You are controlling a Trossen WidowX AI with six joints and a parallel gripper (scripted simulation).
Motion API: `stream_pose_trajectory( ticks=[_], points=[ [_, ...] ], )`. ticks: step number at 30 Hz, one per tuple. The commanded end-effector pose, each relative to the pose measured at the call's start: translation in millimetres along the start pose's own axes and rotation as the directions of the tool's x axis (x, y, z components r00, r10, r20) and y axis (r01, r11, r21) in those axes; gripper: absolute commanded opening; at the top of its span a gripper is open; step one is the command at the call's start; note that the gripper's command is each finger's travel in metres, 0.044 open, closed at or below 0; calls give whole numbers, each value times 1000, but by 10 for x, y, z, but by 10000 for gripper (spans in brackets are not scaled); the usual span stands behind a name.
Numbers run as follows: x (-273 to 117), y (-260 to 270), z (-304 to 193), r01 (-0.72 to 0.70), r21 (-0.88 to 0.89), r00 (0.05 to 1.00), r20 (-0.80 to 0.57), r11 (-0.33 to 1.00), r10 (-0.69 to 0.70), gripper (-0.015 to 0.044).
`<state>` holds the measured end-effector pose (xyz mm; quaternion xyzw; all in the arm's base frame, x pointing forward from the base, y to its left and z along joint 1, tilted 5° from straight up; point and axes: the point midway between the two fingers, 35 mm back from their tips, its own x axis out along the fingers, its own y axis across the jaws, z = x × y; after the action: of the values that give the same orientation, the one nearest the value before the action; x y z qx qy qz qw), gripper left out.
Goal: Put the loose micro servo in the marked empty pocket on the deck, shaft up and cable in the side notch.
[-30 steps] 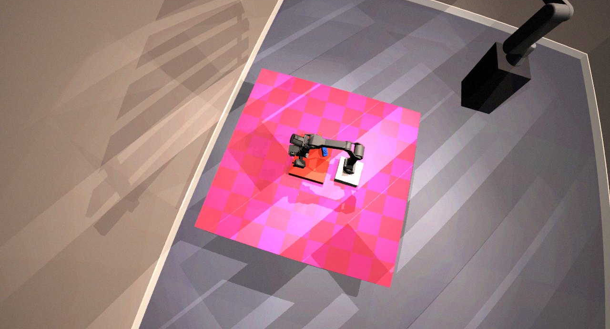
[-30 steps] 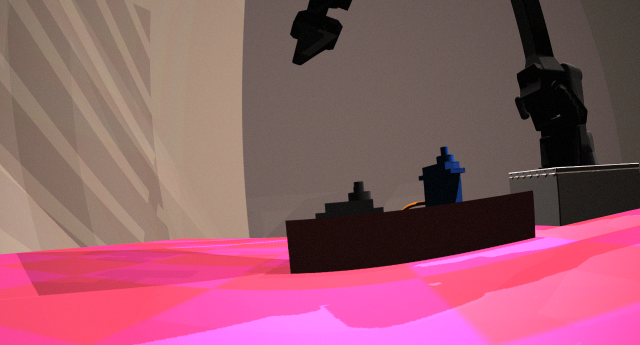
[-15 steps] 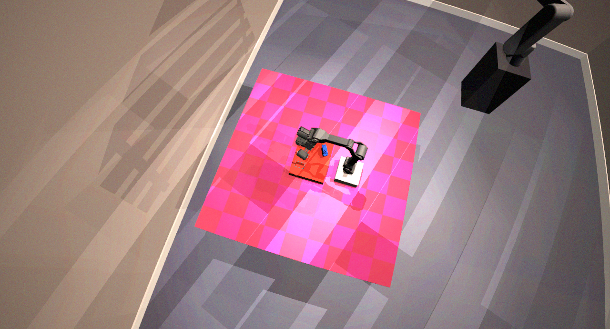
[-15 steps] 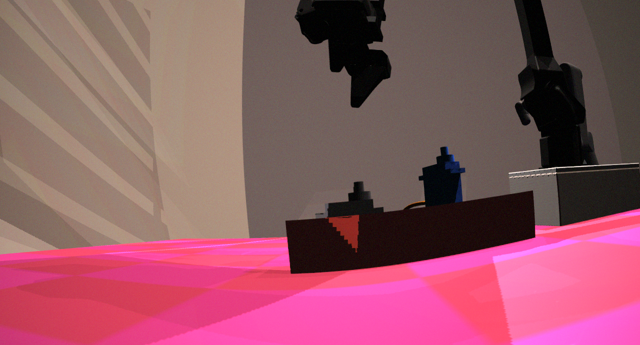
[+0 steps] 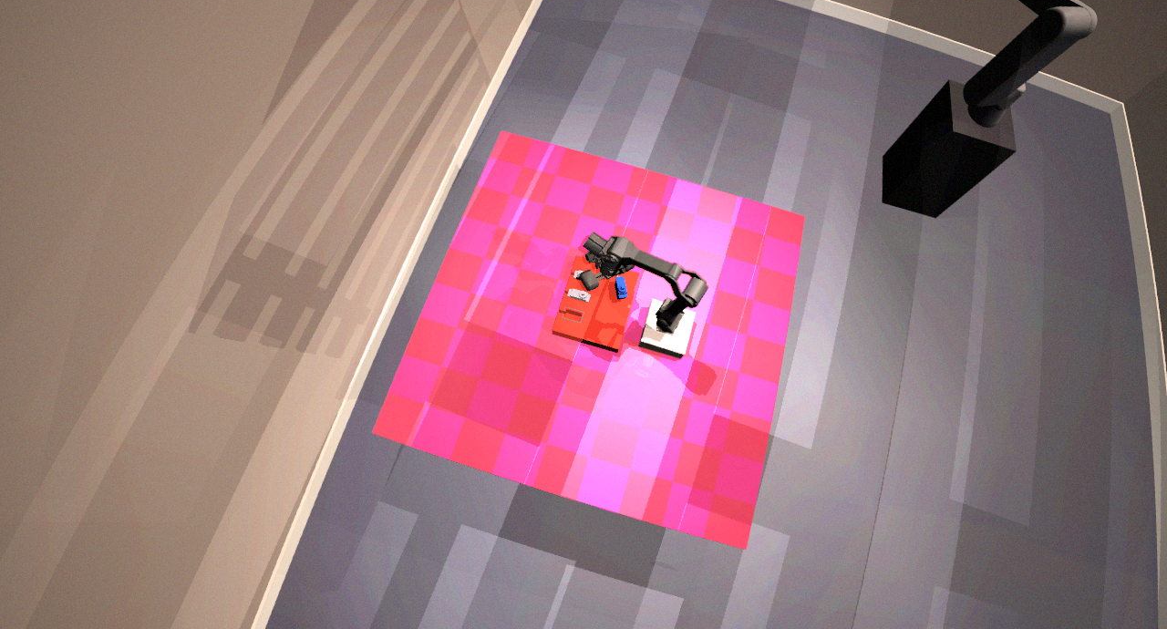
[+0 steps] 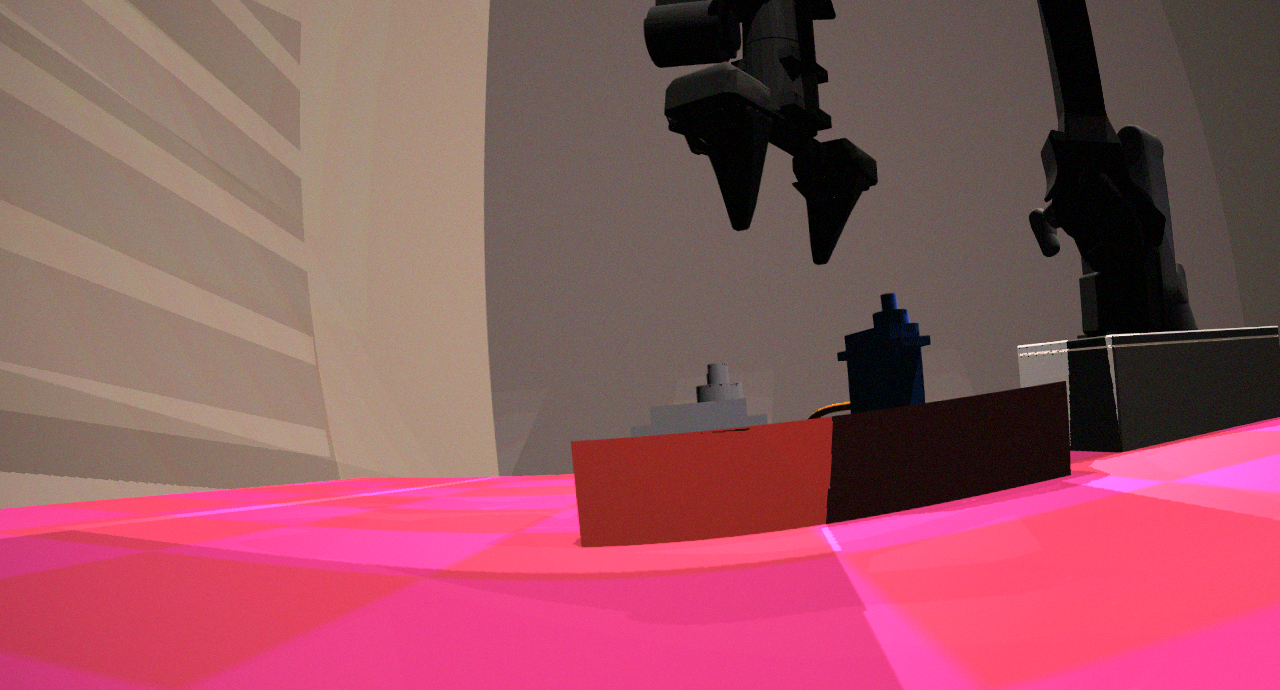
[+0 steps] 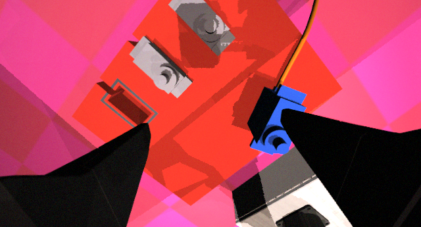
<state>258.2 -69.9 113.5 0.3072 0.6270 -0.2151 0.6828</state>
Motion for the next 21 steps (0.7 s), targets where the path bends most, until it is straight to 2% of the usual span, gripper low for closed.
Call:
stream_pose_trajectory(
  ticks=[1,10,16,21],
  points=[
    [34,-209,-50,43,115,999,-17,993,-41,440],
    [109,-672,-177,146,372,989,-79,917,-125,440],
    [124,-705,-190,153,389,988,-85,908,-131,440],
    [305,-729,-203,153,389,988,-85,908,-130,440]
  ],
)
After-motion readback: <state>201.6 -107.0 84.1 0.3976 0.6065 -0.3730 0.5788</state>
